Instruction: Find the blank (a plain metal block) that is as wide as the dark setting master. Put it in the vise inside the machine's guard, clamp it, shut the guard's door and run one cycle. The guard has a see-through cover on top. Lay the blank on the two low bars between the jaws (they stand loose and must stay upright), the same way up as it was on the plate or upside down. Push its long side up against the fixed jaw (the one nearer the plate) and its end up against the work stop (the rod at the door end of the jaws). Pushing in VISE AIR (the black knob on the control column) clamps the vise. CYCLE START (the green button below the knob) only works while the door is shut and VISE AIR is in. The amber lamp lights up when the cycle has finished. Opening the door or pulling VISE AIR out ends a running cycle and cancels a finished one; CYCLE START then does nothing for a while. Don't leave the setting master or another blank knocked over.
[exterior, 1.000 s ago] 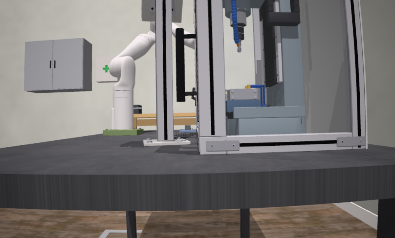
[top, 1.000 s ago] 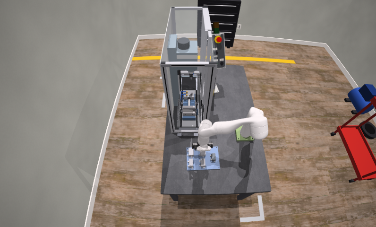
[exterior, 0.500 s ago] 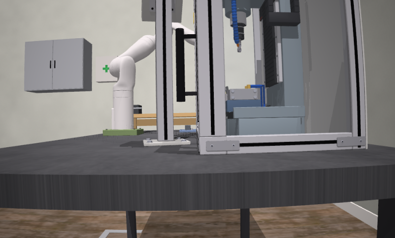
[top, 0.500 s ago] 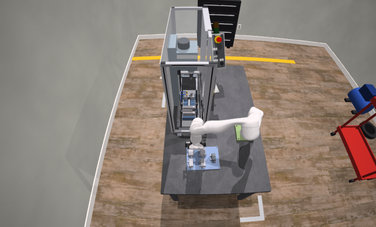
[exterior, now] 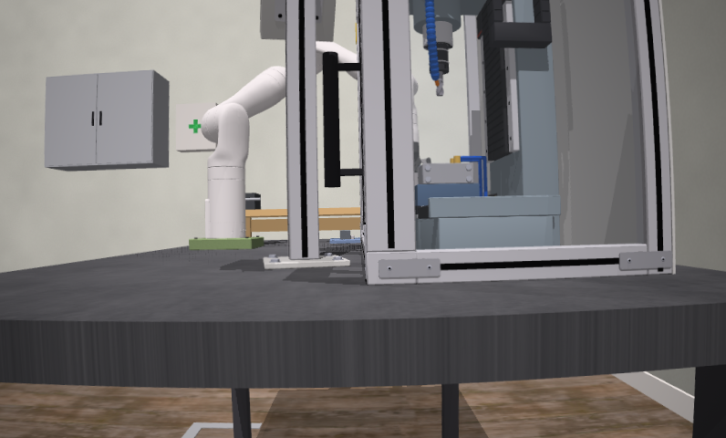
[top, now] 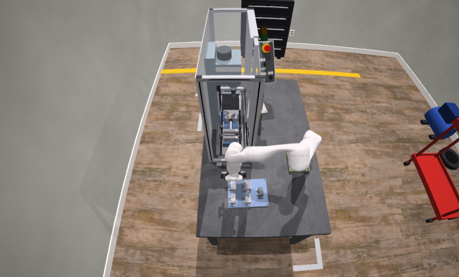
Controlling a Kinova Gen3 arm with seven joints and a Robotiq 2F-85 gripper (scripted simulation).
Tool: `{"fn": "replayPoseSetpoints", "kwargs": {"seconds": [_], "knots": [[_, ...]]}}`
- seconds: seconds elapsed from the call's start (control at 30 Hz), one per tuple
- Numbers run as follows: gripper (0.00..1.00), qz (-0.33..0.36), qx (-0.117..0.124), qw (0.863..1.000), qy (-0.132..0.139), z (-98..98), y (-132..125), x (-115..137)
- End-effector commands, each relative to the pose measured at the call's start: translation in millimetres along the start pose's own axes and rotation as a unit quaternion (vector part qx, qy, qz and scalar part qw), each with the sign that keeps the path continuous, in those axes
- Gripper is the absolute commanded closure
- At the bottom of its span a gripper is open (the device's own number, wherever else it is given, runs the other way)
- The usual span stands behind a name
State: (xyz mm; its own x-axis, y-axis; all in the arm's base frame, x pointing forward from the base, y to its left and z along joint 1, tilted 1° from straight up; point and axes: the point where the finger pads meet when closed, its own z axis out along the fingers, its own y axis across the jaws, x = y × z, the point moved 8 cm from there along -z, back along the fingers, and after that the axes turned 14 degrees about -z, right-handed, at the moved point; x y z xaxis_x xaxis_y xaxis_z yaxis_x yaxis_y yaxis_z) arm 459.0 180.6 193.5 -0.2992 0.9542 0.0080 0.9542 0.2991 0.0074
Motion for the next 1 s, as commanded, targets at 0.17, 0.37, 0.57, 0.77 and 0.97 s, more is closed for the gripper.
{"fn": "replayPoseSetpoints", "kwargs": {"seconds": [0.17, 0.37, 0.57, 0.77, 0.97], "knots": [[0.0, 0.0, -0.001, 1.0, 0.0, 5.2, 0.5, -0.1], [0.0, 0.0, -0.001, 1.0, 0.0, 29.2, 0.5, -0.1], [0.0, 0.0, -0.001, 1.0, 0.0, 29.2, 0.5, -0.1], [0.0, 0.0, -0.001, 1.0, 0.0, 41.1, 0.6, -0.1], [0.0, 0.0, -0.001, 1.0, 0.0, 59.1, 0.6, -0.1]]}}
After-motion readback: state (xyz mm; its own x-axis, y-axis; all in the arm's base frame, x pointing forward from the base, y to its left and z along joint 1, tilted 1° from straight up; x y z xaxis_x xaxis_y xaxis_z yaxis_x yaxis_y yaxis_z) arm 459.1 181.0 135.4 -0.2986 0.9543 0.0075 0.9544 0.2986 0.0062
